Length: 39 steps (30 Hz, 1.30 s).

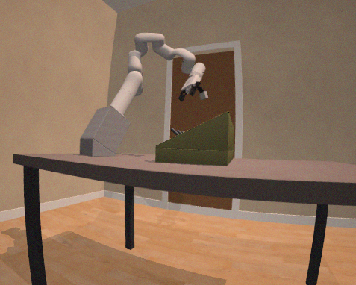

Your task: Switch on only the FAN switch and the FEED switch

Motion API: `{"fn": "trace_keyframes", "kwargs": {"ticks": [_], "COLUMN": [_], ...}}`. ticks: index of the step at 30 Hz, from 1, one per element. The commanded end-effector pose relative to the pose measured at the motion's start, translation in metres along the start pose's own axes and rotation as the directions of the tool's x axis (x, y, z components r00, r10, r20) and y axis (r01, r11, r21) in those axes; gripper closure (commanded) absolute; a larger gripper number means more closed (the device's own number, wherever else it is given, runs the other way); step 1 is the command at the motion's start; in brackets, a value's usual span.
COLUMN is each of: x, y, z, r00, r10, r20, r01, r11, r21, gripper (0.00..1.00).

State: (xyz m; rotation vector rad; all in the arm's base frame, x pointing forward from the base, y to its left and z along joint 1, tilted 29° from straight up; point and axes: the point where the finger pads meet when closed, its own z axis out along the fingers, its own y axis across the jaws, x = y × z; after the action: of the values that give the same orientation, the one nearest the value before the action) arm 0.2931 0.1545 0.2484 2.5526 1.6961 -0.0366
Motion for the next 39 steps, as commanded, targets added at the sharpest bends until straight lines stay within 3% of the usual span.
{"fn": "trace_keyframes", "kwargs": {"ticks": [1, 5, 9, 12, 15, 16, 18, 20, 23, 24, 26, 27, 30, 31, 35, 36, 39], "x": [0.0, 0.0, 0.0, 0.002, 0.003, 0.005, 0.005, 0.01, 0.01, 0.014, 0.014, 0.018, 0.018, 0.023, 0.023, 0.028, 0.028], "y": [0.001, 0.005, 0.026, 0.05, 0.058, 0.065, 0.065, 0.075, 0.075, 0.077, 0.077, 0.077, 0.077, 0.074, 0.074, 0.07, 0.07], "z": [-0.001, 0.001, 0.012, 0.026, 0.031, 0.037, 0.037, 0.048, 0.048, 0.053, 0.053, 0.058, 0.058, 0.063, 0.063, 0.067, 0.067], "r00": [1.0, 1.0, 0.989, 0.944, 0.913, 0.873, 0.873, 0.769, 0.758, 0.682, 0.682, 0.597, 0.597, 0.504, 0.504, 0.406, 0.406], "r10": [0.001, -0.02, -0.144, -0.33, -0.406, -0.488, -0.488, -0.639, -0.652, -0.728, -0.728, -0.796, -0.796, -0.852, -0.852, -0.896, -0.896], "r20": [-0.003, -0.008, -0.026, -0.026, -0.018, -0.005, -0.005, 0.037, 0.039, 0.069, 0.069, 0.103, 0.103, 0.141, 0.141, 0.18, 0.18], "r01": [-0.001, 0.02, 0.142, 0.32, 0.393, 0.469, 0.469, 0.612, 0.623, 0.694, 0.694, 0.755, 0.755, 0.805, 0.805, 0.841, 0.841], "r11": [1.0, 1.0, 0.986, 0.93, 0.893, 0.843, 0.843, 0.718, 0.704, 0.615, 0.615, 0.514, 0.514, 0.404, 0.404, 0.288, 0.288], "r21": [-0.002, -0.014, -0.084, -0.183, -0.222, -0.262, -0.262, -0.333, -0.34, -0.376, -0.376, -0.408, -0.408, -0.435, -0.435, -0.458, -0.458], "gripper": [0.0, 0.0, 0.0, 0.0, 0.0, 0.0, 0.0, 0.0, 0.0, 0.0, 0.0, 0.0, 0.0, 0.0, 0.0, 0.0, 0.0]}}
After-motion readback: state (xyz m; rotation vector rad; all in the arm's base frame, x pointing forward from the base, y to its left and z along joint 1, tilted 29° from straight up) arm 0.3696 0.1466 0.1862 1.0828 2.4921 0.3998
